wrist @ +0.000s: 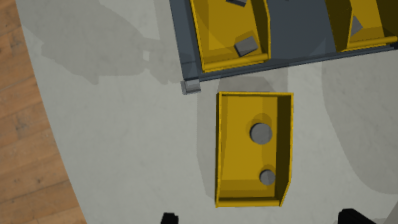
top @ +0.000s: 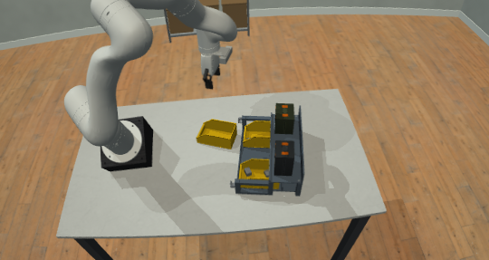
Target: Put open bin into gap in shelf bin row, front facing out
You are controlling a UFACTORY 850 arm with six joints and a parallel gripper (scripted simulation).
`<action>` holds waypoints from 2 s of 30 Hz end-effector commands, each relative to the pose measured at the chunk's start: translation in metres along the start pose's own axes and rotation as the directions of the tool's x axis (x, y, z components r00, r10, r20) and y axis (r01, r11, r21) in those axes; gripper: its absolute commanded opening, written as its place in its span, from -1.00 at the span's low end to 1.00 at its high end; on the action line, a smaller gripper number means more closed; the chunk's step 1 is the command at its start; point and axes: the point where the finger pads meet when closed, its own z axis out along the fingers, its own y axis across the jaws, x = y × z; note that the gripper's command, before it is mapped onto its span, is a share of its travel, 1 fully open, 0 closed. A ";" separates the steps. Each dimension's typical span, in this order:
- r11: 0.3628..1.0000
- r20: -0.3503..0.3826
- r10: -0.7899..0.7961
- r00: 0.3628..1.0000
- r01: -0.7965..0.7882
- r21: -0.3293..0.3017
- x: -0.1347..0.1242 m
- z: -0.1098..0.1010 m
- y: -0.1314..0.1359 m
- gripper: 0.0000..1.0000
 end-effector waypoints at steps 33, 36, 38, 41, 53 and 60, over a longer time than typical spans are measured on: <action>1.000 0.001 0.001 1.000 -0.001 -0.001 0.003 0.000 -0.013 1.00; 1.000 0.001 0.001 1.000 -0.001 -0.001 0.003 0.000 -0.013 1.00; 1.000 0.001 0.001 1.000 -0.001 -0.001 0.003 0.000 -0.013 1.00; 1.000 0.001 0.001 1.000 -0.001 -0.001 0.003 0.000 -0.013 1.00; 1.000 0.001 0.001 1.000 -0.001 -0.001 0.003 0.000 -0.009 1.00; 1.000 0.001 0.001 1.000 -0.001 -0.001 0.003 0.000 -0.009 1.00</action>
